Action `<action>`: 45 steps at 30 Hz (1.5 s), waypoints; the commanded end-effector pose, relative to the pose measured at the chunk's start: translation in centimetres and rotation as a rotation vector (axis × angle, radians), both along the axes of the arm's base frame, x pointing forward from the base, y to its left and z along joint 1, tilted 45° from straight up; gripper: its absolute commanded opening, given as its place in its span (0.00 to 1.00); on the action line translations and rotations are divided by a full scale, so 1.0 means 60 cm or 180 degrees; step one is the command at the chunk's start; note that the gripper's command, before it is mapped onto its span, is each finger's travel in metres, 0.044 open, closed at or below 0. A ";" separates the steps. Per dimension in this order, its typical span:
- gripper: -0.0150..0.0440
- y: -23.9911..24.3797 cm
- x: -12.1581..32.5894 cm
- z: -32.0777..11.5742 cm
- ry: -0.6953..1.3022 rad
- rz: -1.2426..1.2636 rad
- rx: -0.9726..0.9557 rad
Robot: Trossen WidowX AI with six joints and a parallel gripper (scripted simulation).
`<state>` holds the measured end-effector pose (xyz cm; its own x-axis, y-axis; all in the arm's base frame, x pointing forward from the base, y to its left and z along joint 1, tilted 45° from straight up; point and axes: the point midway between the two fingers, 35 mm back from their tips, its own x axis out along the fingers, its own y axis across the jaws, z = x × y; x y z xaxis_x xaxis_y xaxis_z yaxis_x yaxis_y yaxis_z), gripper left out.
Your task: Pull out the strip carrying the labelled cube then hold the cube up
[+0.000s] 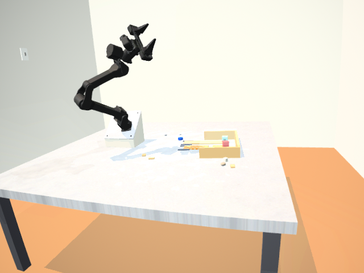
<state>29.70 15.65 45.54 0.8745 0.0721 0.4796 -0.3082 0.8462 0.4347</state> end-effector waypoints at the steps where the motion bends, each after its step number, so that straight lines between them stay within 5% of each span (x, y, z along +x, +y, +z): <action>1: 0.93 -0.011 0.057 -0.115 0.0598 -0.0463 -0.0594; 11: 0.93 -0.101 0.109 -0.380 0.2017 -0.1419 -0.2053; 21: 0.93 -0.239 0.044 -0.595 0.3482 -0.2094 -0.3628; 45: 0.89 -0.248 0.039 -0.608 0.3598 -0.2116 -0.3734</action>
<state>31.96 0.82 9.18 0.7391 -0.5677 -0.3626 0.1876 0.6904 -0.6987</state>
